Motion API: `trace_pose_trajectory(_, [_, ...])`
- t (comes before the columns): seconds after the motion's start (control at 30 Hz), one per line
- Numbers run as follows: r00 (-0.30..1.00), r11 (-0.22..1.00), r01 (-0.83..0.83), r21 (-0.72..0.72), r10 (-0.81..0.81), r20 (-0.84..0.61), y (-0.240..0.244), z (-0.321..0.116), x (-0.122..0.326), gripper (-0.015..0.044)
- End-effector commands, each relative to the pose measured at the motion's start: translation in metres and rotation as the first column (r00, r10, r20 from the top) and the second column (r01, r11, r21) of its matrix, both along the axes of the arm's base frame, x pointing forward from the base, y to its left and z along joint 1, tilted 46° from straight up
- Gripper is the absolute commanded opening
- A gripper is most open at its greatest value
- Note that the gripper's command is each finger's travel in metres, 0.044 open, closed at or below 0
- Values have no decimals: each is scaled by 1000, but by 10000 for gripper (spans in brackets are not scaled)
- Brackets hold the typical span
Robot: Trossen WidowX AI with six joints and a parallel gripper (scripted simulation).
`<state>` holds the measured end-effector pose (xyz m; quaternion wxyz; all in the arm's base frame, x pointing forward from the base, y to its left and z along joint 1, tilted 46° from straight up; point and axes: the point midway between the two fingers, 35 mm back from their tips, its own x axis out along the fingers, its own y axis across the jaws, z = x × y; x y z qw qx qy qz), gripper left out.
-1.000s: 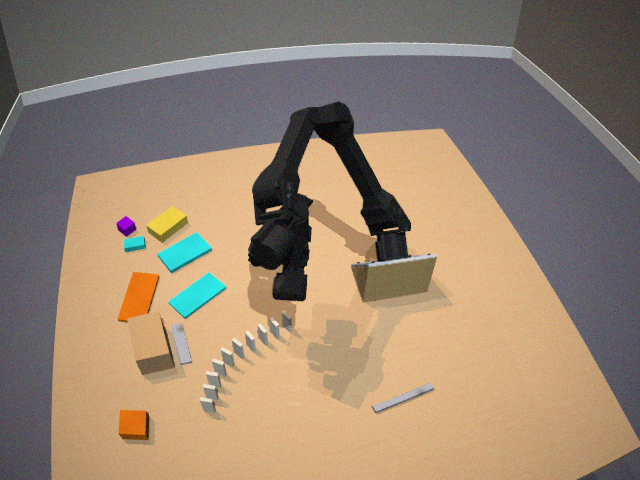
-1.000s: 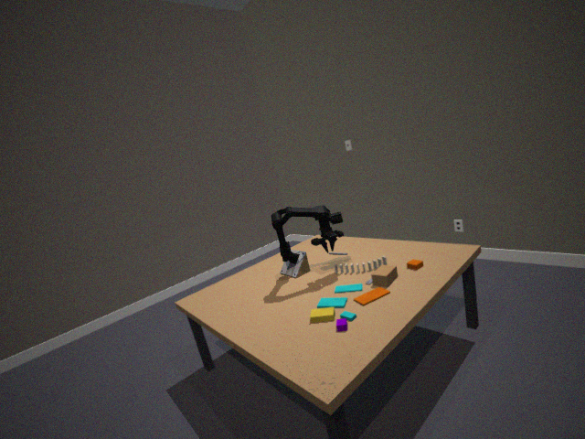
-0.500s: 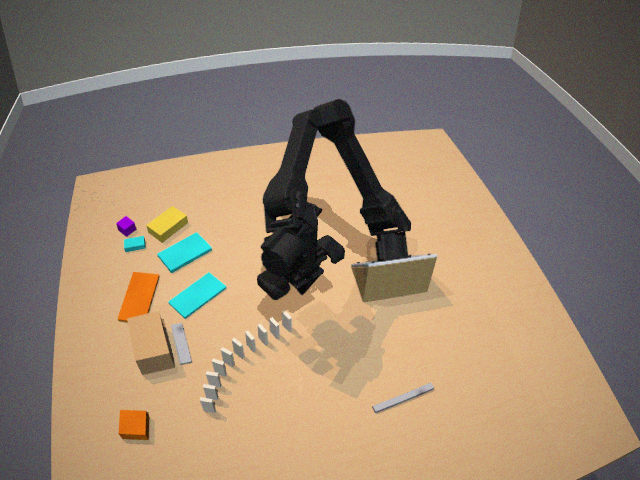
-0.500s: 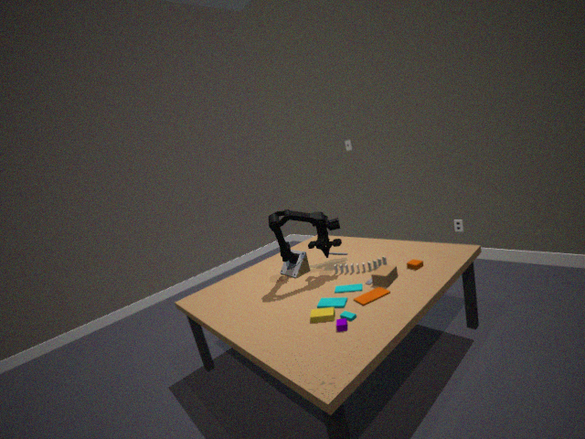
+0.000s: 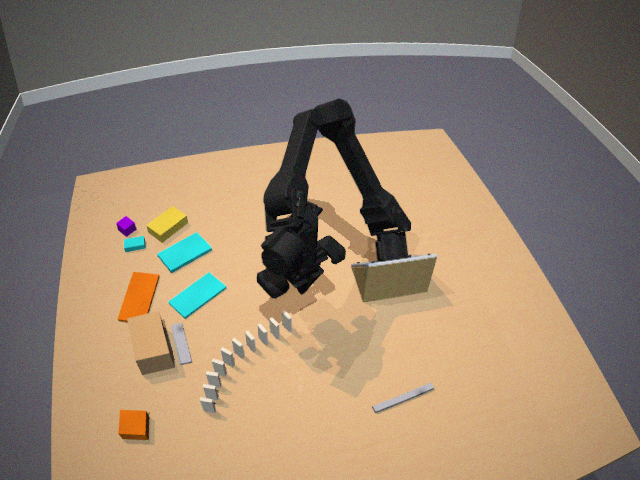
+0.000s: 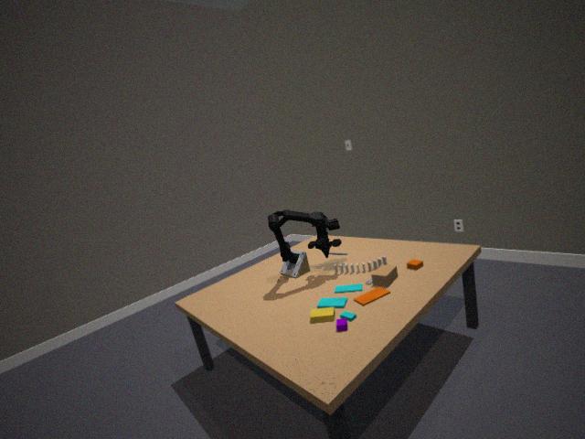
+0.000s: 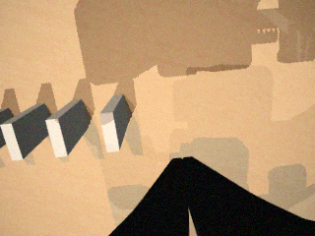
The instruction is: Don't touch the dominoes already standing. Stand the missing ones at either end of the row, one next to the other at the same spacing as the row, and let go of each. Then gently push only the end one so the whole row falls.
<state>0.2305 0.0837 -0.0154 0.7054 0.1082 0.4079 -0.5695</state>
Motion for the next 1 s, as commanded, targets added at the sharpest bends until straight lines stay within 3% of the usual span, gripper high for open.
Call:
trace_pose_trajectory(0.0, [1000,1000,2,-1,-2,8,0,0,1,0])
trace_pose_trajectory(0.97, [1000,1000,2,0,-2,8,-8,-8,2,0])
